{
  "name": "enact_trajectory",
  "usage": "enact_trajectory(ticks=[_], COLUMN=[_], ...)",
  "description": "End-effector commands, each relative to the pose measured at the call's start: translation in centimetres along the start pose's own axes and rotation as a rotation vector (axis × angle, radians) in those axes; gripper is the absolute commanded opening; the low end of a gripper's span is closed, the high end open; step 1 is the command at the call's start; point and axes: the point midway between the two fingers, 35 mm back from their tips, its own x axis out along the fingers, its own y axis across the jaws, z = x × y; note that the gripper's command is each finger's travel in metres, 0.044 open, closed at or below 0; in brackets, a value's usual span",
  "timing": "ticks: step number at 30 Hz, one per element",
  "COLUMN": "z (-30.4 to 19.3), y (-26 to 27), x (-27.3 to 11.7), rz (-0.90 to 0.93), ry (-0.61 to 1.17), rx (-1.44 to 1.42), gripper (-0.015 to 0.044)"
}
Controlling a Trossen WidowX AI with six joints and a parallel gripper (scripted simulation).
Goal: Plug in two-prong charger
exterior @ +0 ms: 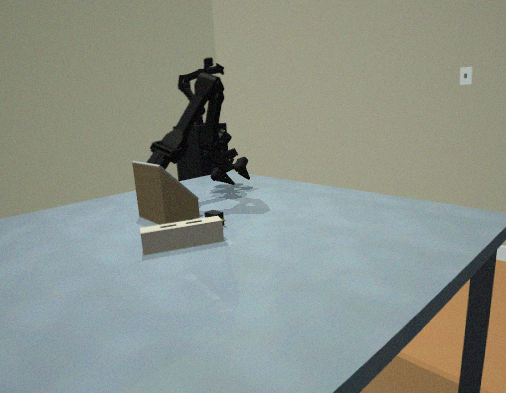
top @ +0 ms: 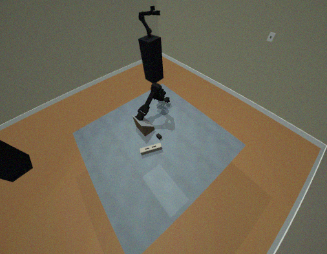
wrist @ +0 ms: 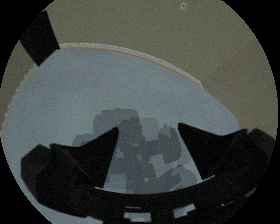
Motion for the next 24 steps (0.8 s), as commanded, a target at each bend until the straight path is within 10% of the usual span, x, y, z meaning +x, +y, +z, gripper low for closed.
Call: enact_trajectory(ticks=[1,24], z=[0.4,0.1], y=[-1.9,-10.7], x=[1.0,4.2], rz=[-0.033,-0.135], ry=[0.001,0.046], rx=[0.03,0.133], gripper=[0.044,0.044])
